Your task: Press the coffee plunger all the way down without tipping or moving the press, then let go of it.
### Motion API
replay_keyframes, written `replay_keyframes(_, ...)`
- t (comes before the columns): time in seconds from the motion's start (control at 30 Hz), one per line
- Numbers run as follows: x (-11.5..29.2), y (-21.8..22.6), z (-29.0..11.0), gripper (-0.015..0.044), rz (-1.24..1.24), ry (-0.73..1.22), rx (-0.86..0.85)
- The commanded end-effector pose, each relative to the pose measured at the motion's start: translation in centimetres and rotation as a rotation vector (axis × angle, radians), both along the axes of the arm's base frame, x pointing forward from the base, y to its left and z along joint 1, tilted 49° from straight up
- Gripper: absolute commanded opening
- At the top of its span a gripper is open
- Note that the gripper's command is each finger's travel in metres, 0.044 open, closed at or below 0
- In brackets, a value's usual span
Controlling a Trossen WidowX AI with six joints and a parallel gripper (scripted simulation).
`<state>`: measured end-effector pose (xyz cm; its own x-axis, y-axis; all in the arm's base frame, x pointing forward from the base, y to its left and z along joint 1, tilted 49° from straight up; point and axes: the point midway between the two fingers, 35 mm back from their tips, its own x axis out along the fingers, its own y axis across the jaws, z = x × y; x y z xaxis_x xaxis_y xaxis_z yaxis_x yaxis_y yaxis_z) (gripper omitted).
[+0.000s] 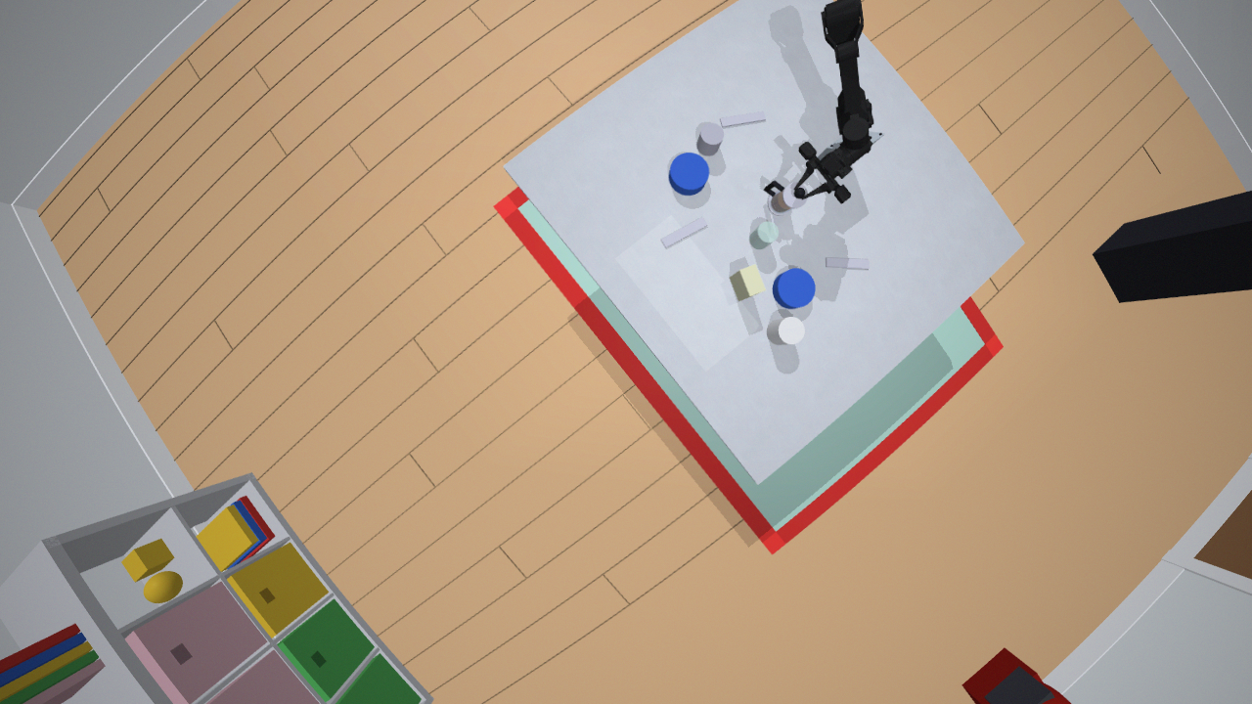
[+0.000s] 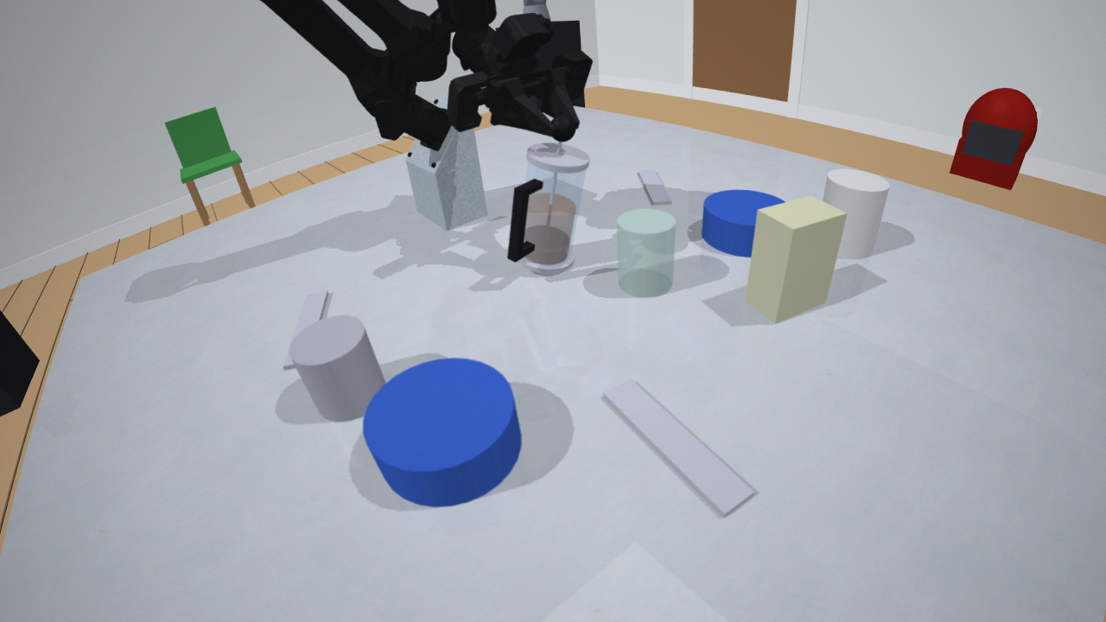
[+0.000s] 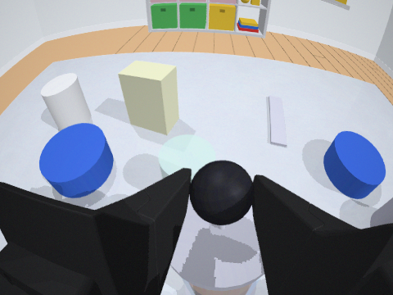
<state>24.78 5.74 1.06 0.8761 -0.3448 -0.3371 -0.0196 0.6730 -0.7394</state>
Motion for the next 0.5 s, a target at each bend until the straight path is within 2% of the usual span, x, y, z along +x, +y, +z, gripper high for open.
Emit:
replay_keyframes(0.0,-0.02,-0.26,-0.22,0.0123,-0.006,0.014,-0.021)
replay_keyframes(0.47,0.14,0.01,-0.11,0.0123,-0.002,0.003,-0.006)
